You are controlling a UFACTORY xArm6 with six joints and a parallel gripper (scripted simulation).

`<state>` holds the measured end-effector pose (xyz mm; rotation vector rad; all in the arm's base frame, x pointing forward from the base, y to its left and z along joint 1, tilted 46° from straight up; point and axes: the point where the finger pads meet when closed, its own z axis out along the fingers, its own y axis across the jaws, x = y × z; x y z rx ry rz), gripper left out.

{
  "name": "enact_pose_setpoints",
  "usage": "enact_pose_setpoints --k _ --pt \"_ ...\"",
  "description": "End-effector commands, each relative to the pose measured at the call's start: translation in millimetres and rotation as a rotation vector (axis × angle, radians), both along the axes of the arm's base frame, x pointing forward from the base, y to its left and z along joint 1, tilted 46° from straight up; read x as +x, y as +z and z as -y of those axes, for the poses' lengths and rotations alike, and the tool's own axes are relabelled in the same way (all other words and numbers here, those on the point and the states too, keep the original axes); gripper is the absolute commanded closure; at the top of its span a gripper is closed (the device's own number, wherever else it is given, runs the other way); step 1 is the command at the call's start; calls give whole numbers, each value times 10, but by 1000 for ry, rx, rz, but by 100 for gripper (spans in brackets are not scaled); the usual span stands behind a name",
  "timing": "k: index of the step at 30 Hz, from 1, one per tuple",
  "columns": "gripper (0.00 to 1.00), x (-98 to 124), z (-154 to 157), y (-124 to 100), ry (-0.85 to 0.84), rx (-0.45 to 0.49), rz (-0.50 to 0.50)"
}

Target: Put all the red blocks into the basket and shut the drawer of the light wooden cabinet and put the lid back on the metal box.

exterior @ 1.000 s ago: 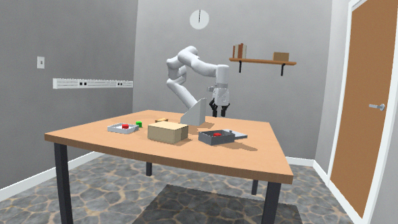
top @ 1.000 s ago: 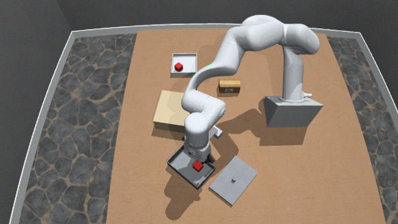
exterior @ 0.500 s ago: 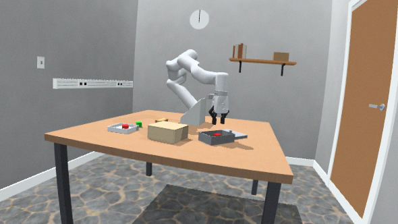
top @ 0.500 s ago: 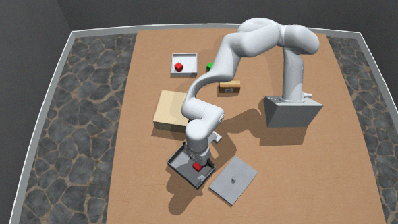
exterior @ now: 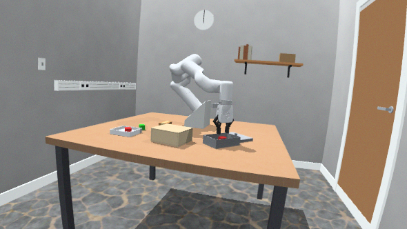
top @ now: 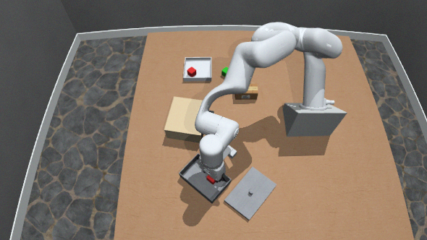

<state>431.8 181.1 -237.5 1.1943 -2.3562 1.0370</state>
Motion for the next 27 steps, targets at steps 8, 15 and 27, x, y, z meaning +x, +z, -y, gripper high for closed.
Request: enact_pose_setpoints --k 8,15,27 --pt "34 25 36 -47 2 4 4" --pt "34 25 36 -48 2 4 4" --pt "34 39 31 -51 2 4 4"
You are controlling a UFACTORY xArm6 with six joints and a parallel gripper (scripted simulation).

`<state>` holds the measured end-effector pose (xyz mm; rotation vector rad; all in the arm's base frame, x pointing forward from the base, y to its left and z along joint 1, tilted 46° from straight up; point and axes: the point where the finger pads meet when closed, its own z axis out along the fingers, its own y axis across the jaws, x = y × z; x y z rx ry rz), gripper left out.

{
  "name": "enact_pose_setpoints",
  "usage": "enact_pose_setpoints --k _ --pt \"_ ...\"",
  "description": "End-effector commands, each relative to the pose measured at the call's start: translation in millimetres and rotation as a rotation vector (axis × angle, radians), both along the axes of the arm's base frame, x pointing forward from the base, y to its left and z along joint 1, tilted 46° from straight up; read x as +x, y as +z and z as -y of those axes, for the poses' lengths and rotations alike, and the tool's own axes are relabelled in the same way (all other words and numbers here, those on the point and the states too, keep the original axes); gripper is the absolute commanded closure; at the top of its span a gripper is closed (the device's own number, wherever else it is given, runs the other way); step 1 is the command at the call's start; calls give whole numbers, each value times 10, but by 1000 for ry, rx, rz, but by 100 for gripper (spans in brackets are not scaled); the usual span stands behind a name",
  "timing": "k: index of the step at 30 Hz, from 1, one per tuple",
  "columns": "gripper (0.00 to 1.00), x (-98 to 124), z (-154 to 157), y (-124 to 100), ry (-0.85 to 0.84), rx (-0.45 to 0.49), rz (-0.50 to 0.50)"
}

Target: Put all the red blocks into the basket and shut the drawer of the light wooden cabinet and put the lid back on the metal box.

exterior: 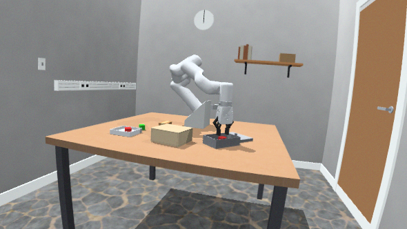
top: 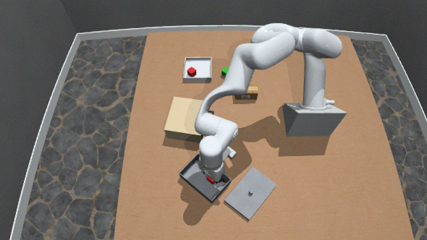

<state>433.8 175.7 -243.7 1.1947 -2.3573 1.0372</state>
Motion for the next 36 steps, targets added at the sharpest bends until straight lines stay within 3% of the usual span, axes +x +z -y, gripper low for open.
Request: enact_pose_setpoints --k 1,36 --pt "34 19 -23 11 2 3 3" --pt "34 25 44 -54 2 3 3"
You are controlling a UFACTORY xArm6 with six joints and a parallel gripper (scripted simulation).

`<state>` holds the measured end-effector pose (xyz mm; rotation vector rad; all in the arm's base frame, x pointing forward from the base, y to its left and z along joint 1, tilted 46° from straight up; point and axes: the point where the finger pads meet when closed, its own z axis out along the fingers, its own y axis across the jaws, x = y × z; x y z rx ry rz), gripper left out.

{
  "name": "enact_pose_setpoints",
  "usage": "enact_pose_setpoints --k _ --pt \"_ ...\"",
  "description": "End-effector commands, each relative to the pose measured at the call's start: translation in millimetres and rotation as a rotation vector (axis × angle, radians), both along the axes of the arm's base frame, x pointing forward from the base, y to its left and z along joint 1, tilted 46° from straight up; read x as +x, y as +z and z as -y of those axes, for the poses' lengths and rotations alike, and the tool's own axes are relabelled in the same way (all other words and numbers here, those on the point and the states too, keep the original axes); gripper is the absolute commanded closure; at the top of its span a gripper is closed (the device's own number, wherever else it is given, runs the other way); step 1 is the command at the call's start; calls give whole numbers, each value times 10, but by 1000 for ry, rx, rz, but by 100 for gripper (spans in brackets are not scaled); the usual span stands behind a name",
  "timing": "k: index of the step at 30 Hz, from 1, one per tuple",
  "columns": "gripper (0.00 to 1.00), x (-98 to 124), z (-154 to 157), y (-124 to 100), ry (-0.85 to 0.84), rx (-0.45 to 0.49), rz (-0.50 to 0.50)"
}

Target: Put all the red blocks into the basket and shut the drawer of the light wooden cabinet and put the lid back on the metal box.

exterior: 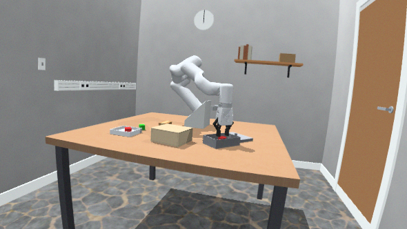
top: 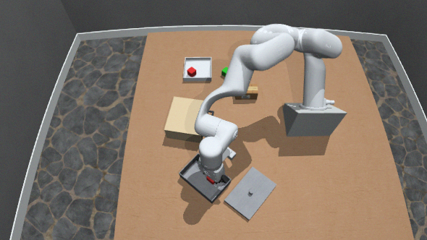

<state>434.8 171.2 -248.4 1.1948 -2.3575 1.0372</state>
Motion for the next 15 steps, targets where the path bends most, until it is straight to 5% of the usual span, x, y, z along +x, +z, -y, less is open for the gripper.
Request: enact_pose_setpoints --k 1,15 --pt "34 15 4 -12 2 3 3" --pt "34 20 65 -71 2 3 3"
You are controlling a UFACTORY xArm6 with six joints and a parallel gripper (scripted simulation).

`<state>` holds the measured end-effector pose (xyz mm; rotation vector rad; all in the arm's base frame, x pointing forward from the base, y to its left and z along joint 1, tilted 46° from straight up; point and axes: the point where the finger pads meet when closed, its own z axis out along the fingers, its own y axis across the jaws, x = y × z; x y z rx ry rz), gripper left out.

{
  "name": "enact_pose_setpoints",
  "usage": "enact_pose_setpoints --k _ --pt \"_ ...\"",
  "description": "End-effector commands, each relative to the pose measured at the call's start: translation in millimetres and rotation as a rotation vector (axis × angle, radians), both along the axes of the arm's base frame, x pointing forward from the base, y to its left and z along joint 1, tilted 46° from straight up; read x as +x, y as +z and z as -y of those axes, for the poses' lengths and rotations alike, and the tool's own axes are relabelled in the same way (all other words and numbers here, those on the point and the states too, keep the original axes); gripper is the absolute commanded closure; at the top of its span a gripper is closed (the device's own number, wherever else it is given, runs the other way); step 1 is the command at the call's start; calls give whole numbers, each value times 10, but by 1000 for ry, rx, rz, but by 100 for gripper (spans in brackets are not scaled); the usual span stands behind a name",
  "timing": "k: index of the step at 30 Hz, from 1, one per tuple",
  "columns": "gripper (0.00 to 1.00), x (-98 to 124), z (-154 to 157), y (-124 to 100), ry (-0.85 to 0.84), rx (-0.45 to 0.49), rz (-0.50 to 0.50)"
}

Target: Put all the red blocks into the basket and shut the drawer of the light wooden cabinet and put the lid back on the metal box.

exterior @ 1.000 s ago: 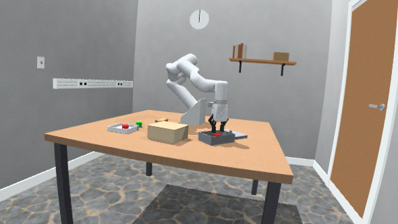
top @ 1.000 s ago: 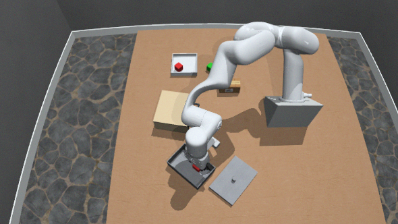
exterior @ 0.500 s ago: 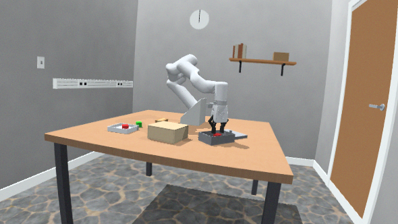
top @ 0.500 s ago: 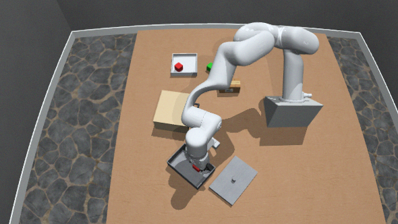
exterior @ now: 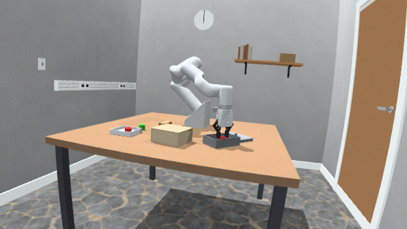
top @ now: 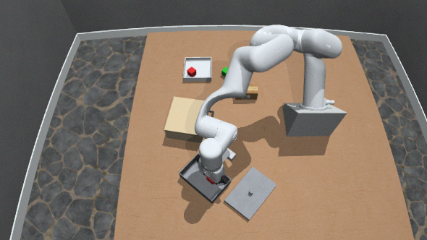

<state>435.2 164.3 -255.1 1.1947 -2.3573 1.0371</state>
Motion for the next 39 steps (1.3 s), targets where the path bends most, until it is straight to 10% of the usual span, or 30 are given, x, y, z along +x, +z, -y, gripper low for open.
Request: enact_pose_setpoints --k 1,34,35,39 --pt "34 16 0 -8 2 3 3" --pt "34 19 35 -42 2 3 3" --pt "100 19 35 -42 2 3 3" --pt "100 19 35 -42 2 3 3"
